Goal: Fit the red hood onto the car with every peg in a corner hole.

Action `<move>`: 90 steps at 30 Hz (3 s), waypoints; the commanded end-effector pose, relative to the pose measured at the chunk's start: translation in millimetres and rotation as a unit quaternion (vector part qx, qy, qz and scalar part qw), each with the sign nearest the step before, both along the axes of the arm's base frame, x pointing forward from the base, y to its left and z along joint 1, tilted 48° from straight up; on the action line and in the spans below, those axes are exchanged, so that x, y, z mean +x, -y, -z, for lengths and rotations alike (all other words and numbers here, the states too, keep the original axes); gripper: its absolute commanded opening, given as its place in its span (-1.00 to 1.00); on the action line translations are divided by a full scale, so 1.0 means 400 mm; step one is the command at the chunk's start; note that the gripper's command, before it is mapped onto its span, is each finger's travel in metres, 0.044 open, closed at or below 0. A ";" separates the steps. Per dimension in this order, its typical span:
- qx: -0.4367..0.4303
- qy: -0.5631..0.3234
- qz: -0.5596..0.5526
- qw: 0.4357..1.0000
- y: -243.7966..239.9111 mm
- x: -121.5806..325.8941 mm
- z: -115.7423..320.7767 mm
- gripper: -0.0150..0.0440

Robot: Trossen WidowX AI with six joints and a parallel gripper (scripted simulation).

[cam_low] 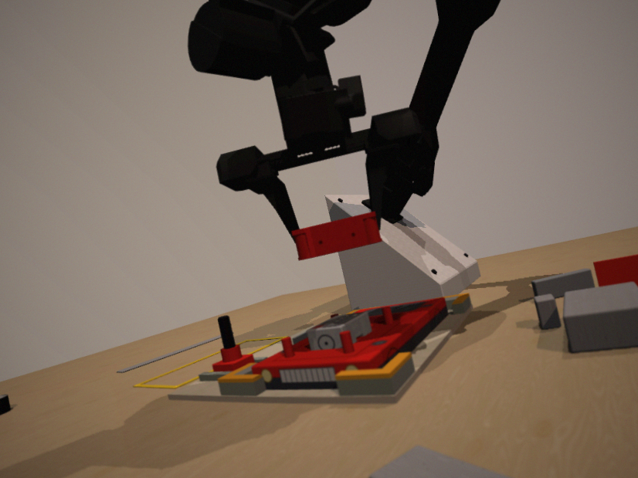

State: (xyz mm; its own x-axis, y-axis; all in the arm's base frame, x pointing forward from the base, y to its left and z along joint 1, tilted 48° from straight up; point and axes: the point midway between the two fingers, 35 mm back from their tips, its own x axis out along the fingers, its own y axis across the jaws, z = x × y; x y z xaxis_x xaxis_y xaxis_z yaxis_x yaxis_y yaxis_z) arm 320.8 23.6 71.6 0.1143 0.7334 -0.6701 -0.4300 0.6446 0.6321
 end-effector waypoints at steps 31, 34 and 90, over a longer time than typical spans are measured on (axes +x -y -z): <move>0.028 -0.174 0.159 0.972 0.000 0.065 0.008 -0.49; 0.028 -0.173 0.159 0.972 -0.017 0.070 0.024 -0.49; 0.029 -0.173 0.158 0.972 -0.093 0.093 0.096 -0.49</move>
State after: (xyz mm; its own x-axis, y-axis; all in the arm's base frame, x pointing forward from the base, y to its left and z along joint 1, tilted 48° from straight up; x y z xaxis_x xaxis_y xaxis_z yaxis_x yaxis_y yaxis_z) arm 358.2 59.5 34.4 0.1162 0.7320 -0.6713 0.0237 0.6736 0.7387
